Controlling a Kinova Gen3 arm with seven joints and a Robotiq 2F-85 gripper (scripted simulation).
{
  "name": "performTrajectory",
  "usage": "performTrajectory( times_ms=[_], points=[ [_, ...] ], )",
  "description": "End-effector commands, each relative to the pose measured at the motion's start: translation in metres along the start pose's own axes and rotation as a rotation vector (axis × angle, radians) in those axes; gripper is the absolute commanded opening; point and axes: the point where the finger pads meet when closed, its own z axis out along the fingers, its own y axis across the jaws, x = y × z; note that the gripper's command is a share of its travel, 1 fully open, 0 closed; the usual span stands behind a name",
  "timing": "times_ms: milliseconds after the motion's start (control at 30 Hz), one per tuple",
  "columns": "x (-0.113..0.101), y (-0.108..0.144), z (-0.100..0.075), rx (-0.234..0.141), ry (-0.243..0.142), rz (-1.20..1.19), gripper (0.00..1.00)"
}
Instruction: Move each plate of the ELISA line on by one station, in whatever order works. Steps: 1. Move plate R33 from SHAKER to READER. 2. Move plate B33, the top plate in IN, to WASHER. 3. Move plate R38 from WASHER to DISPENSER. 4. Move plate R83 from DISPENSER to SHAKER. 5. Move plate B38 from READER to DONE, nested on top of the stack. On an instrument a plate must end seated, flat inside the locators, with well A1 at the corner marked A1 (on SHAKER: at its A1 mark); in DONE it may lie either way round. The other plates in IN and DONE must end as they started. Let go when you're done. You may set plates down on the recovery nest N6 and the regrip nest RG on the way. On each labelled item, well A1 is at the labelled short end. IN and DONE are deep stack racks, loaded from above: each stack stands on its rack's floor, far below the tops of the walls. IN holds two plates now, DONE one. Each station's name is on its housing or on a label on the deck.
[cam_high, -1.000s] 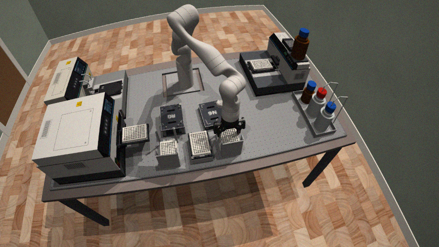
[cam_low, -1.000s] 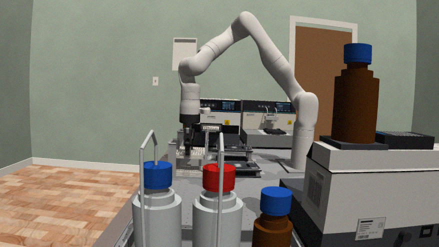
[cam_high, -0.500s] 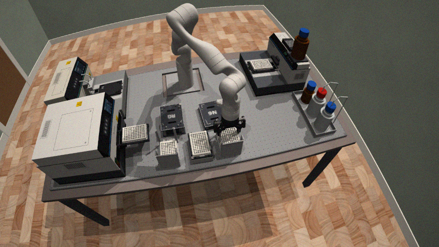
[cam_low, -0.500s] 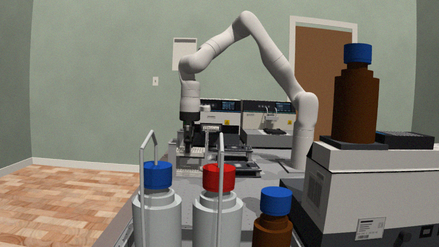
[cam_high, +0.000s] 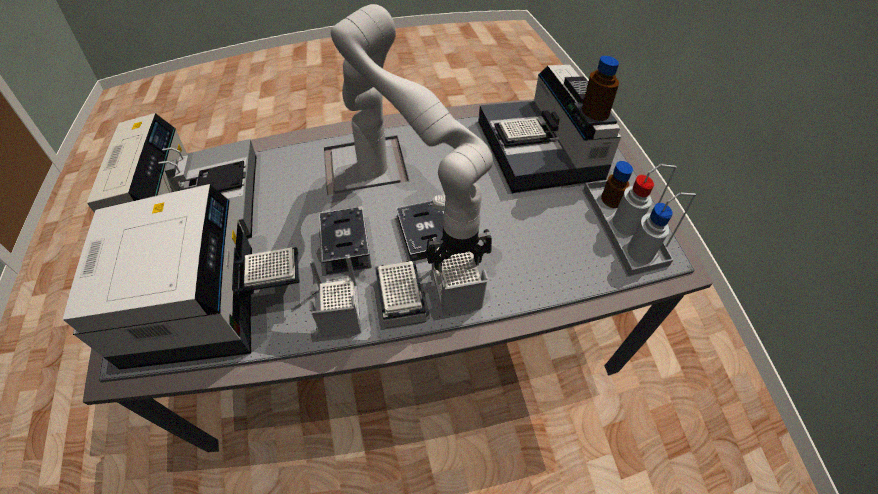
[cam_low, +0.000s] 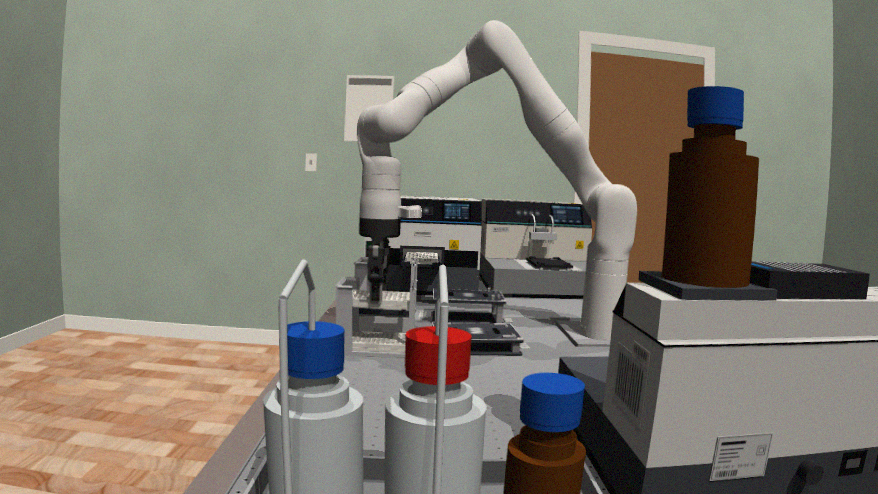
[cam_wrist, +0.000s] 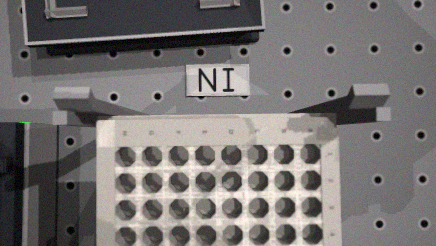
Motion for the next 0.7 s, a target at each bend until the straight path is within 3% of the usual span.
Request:
performTrajectory(
  times_ms=[0,667],
  points=[
    [0.0,0.001,-0.006,-0.006,0.0,0.0,0.94],
    [0.0,0.001,-0.018,-0.006,0.001,0.0,0.94]
  ],
)
